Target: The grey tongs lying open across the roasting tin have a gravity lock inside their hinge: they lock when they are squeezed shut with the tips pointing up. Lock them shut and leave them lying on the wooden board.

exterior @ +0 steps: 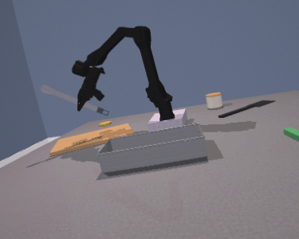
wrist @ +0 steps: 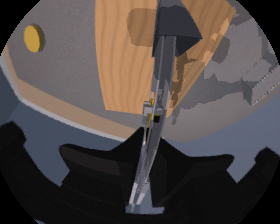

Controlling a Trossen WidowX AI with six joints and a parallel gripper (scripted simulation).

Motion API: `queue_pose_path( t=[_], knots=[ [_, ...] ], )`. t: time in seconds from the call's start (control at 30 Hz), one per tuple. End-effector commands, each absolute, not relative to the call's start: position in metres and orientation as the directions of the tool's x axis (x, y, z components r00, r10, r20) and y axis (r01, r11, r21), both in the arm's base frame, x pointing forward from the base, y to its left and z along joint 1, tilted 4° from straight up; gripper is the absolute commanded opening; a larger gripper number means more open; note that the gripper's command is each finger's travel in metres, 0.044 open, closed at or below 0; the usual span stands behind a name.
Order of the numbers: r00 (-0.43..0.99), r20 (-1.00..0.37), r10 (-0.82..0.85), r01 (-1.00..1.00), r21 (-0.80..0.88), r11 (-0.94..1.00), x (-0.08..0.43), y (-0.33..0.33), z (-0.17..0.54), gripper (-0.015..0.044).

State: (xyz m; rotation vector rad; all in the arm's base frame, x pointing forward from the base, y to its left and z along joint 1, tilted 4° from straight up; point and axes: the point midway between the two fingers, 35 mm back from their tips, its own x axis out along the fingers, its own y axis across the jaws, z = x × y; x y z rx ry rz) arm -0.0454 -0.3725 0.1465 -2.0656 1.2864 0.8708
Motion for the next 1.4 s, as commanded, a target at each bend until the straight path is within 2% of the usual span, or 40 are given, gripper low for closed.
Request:
queue_pose_path(
  t=[0.0, 0.47, 0.9, 1.37],
  knots=[
    [0.310, -0.798, -0.517, -0.913, -0.098, -0.395, -0.044, -0.375, 0.149, -0.0150],
    [0.206, -0.933, -0.295, -0.904, -0.066, -0.423, -0.037, -0.366, 0.154, -0.0150],
    [0.076, -0.994, -0.074, -0.872, -0.031, -0.488, -0.032, -0.350, 0.167, -0.0150],
    [0.069, -0.996, -0.063, -0.870, -0.029, -0.493, -0.031, -0.350, 0.163, -0.0150]
  ],
)
